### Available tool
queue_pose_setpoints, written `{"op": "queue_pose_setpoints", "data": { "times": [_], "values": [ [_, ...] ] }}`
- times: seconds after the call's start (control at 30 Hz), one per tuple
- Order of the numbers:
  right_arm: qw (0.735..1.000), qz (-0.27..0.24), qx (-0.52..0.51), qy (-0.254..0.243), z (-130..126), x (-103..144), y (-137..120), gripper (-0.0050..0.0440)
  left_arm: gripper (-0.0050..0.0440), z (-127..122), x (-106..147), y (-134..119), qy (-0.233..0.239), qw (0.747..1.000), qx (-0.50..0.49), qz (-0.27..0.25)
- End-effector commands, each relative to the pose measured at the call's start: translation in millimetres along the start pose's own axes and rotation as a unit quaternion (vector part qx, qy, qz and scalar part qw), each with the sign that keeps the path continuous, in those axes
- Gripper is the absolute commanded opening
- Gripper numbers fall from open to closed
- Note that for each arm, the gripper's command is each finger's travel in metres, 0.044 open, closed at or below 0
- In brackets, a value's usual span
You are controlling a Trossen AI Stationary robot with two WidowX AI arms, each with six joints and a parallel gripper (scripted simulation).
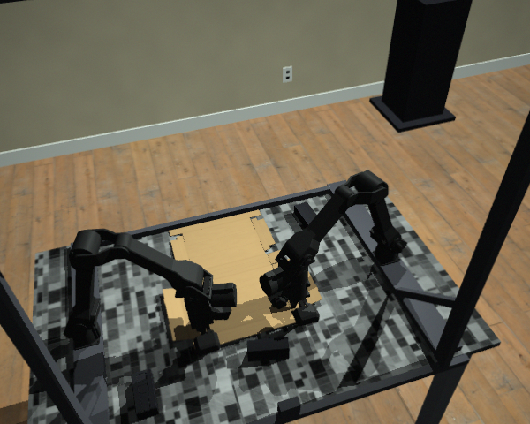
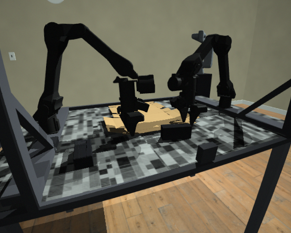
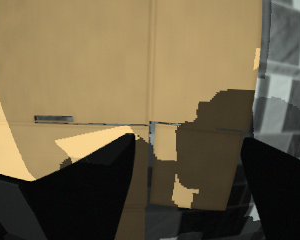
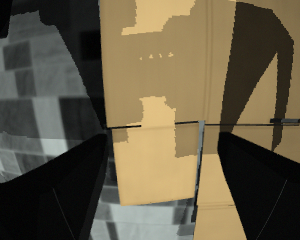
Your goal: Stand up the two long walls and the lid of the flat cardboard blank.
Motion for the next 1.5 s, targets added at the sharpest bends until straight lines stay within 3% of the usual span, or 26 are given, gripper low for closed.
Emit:
{"op": "queue_pose_setpoints", "data": {
  "times": [0.0, 1.07, 1.47],
  "values": [
    [1.0, -0.005, 0.004, 0.005, 1, -6, 3, 0.0271, 0.0265, 0, -8, 3, -0.002, 1.0, -0.002, -0.004],
    [1.0, -0.005, 0.004, 0.005, 4, -17, 3, 0.0271, 0.0265, 0, -12, 3, -0.002, 1.0, -0.002, -0.004],
    [1.0, -0.005, 0.004, 0.005, 0, -19, 3, 0.0226, 0.022, 5, -13, 2, -0.002, 1.0, -0.002, -0.004]
  ]
}}
Point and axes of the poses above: on each arm, the point midway between the two fingers, 35 mm back from their tips, its own x axis back along the fingers, its own z axis across the jaws, y = z × x, the point moved 9 cm from there along x, back along the fingers, and after that the axes turned 8 degrees about -x, right-handed, at the moved point
